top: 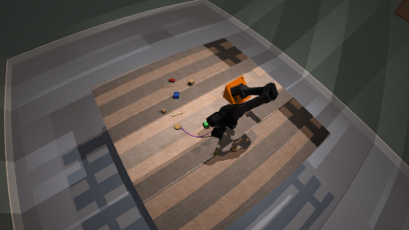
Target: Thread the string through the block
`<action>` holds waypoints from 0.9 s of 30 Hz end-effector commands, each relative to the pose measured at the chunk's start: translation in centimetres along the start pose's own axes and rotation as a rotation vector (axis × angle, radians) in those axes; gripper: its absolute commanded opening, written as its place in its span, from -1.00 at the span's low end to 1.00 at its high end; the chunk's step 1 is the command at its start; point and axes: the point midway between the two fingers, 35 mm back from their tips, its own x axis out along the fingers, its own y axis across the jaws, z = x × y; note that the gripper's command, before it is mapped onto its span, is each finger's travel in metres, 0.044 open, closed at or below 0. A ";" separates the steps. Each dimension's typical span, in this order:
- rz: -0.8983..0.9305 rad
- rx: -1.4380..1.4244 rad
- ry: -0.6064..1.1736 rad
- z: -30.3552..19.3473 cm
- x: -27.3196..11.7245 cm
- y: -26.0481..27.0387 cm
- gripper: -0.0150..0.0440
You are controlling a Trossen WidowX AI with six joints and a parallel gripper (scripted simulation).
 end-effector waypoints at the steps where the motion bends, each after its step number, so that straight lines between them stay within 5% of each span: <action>1: -0.003 0.161 0.005 -0.3 -0.2 -0.5 -0.49; 27: -0.008 1.086 0.004 -1.7 -0.3 -2.1 -0.49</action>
